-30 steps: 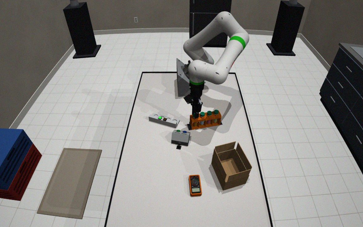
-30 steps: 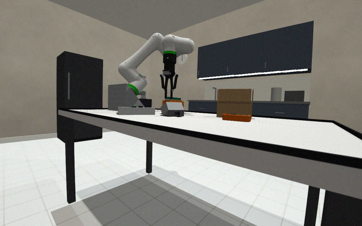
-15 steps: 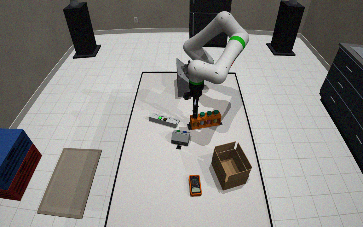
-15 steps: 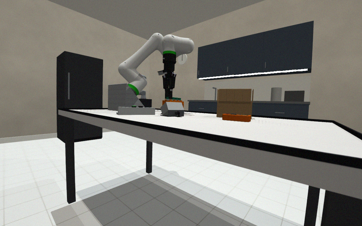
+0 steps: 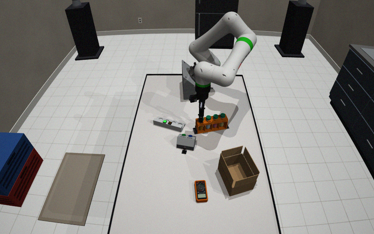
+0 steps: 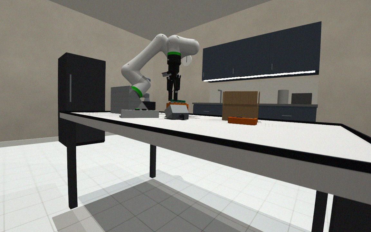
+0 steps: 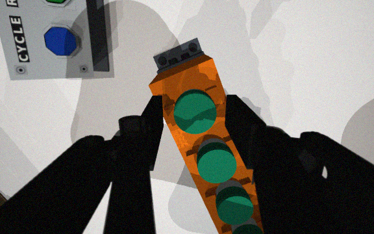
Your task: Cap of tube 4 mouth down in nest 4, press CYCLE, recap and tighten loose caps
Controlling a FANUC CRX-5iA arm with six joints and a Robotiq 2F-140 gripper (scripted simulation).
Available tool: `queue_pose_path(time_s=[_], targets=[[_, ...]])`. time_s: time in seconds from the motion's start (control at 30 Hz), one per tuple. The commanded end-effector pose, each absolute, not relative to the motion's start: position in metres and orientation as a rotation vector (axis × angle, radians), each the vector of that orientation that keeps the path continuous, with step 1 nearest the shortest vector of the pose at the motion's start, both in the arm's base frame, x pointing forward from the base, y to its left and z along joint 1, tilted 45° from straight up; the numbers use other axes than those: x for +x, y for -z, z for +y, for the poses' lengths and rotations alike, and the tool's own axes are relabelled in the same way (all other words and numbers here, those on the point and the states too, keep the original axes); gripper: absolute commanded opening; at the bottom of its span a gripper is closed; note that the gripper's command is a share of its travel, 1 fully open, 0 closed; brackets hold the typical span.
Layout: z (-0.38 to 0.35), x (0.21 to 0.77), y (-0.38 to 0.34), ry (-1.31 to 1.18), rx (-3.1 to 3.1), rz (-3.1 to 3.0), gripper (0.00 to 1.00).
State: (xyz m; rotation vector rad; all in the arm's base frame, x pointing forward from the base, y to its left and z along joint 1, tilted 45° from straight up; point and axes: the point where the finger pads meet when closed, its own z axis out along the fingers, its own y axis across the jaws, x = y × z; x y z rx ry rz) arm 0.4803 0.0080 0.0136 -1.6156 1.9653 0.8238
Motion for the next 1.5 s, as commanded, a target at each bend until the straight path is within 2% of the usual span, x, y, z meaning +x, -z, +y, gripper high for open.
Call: queue_pose_path(time_s=[0.0, 0.53, 0.9, 1.3, 1.47], targets=[[0.005, 0.48, -0.016, -0.823, -1.615, 1.966, 0.41], [-0.023, 0.481, -0.045, -0.823, -1.615, 1.966, 0.41], [0.027, 0.469, -0.094, -0.563, -2.055, 1.318, 0.41], [0.085, 0.454, -0.152, -0.563, -2.055, 1.318, 0.41], [0.086, 0.454, -0.153, -0.563, -2.055, 1.317, 0.41]])
